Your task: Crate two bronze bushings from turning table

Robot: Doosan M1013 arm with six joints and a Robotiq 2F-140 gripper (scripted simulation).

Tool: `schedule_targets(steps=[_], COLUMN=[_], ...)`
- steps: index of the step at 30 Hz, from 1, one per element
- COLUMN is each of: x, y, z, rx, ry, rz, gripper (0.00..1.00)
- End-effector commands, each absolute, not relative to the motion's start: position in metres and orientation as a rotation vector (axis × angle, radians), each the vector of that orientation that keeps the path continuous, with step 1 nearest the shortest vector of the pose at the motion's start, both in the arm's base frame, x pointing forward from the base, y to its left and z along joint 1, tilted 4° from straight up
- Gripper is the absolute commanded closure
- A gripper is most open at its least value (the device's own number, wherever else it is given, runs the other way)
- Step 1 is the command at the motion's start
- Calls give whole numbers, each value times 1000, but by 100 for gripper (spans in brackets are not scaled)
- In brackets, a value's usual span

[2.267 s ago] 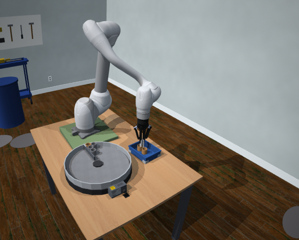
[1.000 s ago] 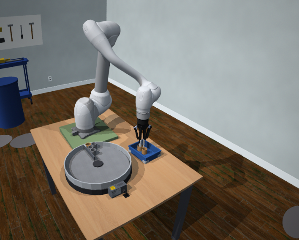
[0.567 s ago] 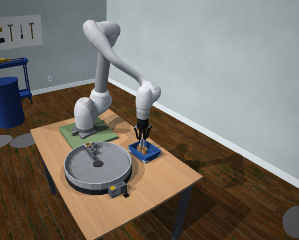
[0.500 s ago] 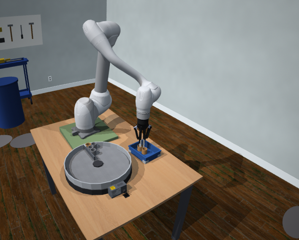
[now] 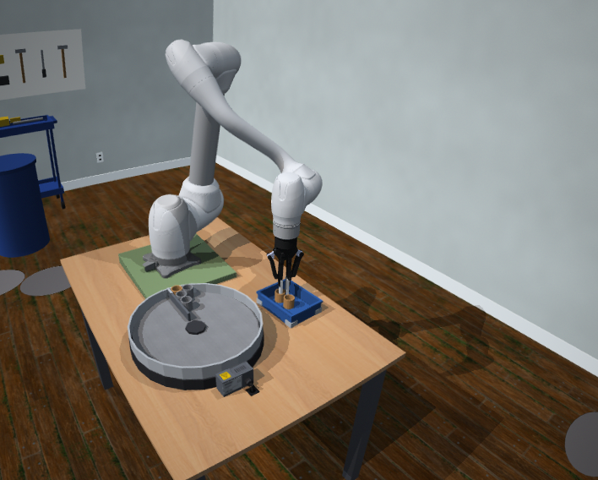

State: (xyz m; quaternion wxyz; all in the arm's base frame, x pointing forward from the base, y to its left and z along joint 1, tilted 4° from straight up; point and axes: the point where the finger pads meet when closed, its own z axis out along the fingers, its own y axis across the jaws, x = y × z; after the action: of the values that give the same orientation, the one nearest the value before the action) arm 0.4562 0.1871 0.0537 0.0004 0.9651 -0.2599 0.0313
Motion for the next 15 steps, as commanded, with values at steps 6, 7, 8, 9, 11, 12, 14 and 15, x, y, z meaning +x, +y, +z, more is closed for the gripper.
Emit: schedule_targets(steps=[6, 7, 8, 9, 11, 12, 14, 15], x=[455, 455, 455, 455, 454, 454, 454, 454], y=[184, 184, 184, 184, 184, 184, 184, 184], z=[64, 67, 71, 75, 84, 84, 89, 94], rx=[3028, 3028, 3028, 3028, 3028, 3028, 3028, 3028], ry=[-820, -820, -820, -820, -820, -820, -820, -820], rz=[99, 99, 99, 99, 99, 99, 99, 99], gripper=[90, 90, 90, 90, 90, 90, 90, 90])
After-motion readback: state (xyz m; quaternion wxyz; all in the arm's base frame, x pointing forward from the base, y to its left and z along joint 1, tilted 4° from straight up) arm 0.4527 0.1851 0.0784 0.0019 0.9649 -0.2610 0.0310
